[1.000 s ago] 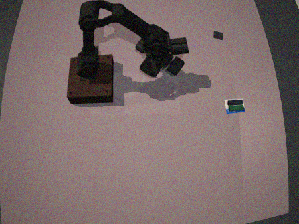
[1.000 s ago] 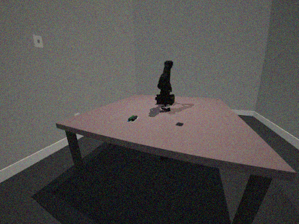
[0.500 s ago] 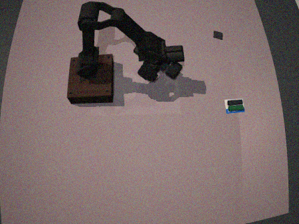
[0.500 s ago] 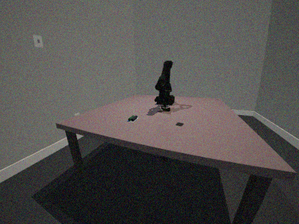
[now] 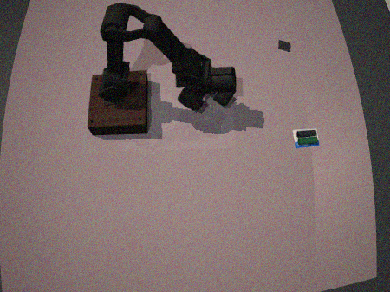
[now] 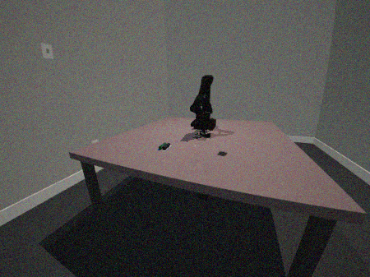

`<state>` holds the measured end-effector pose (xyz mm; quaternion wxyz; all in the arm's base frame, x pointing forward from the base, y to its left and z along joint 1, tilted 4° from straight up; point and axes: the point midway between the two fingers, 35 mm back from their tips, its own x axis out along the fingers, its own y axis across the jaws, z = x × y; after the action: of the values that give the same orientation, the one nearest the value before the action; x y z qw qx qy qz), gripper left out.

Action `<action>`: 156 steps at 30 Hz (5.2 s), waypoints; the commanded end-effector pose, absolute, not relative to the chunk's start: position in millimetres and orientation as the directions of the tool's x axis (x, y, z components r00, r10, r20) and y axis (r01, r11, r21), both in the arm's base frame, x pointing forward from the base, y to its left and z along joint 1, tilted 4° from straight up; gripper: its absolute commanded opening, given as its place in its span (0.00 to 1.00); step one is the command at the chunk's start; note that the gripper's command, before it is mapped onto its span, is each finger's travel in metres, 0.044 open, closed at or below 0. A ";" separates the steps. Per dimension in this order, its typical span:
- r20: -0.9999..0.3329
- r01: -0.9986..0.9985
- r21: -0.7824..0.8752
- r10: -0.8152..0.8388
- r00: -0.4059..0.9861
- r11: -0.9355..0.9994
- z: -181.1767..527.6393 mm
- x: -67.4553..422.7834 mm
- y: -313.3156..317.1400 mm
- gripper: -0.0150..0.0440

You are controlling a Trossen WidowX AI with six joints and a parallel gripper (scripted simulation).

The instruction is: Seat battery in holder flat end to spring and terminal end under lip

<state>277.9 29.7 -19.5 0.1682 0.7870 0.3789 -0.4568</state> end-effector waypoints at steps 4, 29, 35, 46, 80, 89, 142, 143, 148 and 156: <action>-0.842 0.752 -0.082 0.449 0.299 -0.654 -21.8 273.1 25.1 0.36; -0.855 0.752 -0.086 0.436 0.281 -0.654 -25.3 263.8 14.9 0.36; -0.880 0.756 -0.094 0.409 0.241 -0.648 -27.3 265.9 17.1 0.36; -0.916 0.760 -0.109 0.362 0.174 -0.641 -29.7 269.8 21.8 0.36; -0.989 0.738 -0.120 0.147 -0.028 -0.664 -32.7 275.2 28.3 0.36; -0.992 0.739 -0.112 0.117 -0.045 -0.665 -32.1 277.2 30.5 0.36; -0.993 0.739 -0.109 0.106 -0.052 -0.664 -12.3 286.8 39.6 0.62; -0.993 0.740 -0.109 0.106 -0.051 -0.664 -4.2 287.7 39.0 0.67; -0.993 0.741 -0.105 0.105 -0.046 -0.663 48.0 287.2 35.4 0.89; -0.993 0.741 -0.105 0.106 -0.046 -0.663 54.8 286.6 35.1 1.00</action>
<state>287.1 35.7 49.6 0.2447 0.6453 0.3275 -0.6453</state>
